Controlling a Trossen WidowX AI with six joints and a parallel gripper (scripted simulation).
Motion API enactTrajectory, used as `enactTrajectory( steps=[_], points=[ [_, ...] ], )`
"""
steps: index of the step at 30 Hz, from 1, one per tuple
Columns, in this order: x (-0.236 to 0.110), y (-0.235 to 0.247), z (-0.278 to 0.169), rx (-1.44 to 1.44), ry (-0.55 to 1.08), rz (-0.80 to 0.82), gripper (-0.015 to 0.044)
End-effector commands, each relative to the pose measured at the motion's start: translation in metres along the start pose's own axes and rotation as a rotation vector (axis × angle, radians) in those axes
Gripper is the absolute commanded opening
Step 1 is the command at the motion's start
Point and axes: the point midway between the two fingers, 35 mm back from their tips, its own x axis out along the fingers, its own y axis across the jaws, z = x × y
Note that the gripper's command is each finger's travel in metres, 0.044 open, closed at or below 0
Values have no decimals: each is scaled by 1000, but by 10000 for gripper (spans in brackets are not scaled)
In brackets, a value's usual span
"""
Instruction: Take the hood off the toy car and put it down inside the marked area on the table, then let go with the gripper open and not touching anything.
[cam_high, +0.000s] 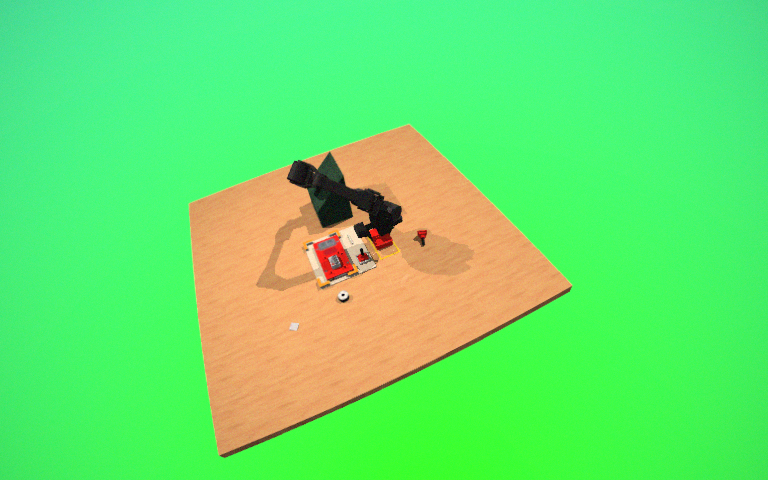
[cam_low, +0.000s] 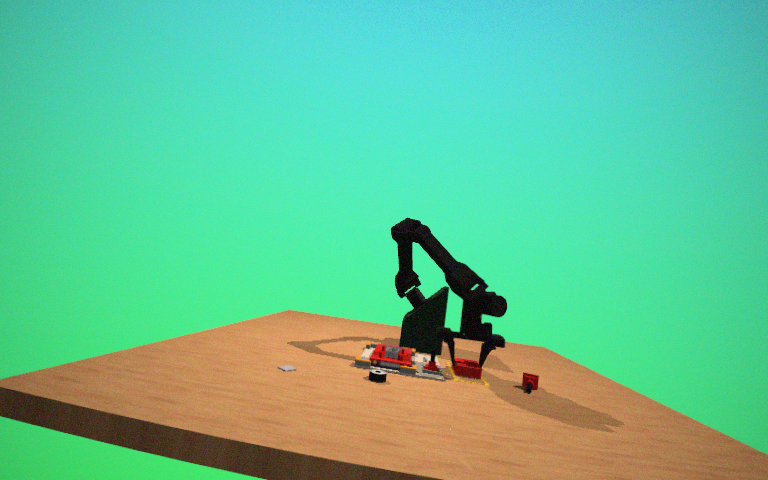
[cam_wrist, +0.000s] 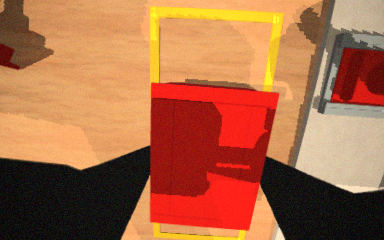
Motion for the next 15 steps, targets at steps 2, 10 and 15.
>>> enactTrajectory(
  steps=[2,10,15],
  points=[
    [0,0,0,0,0,0,26],
    [0,0,0,0,0,0,236],
    [0,0,0,0,0,0,368]
  ],
)
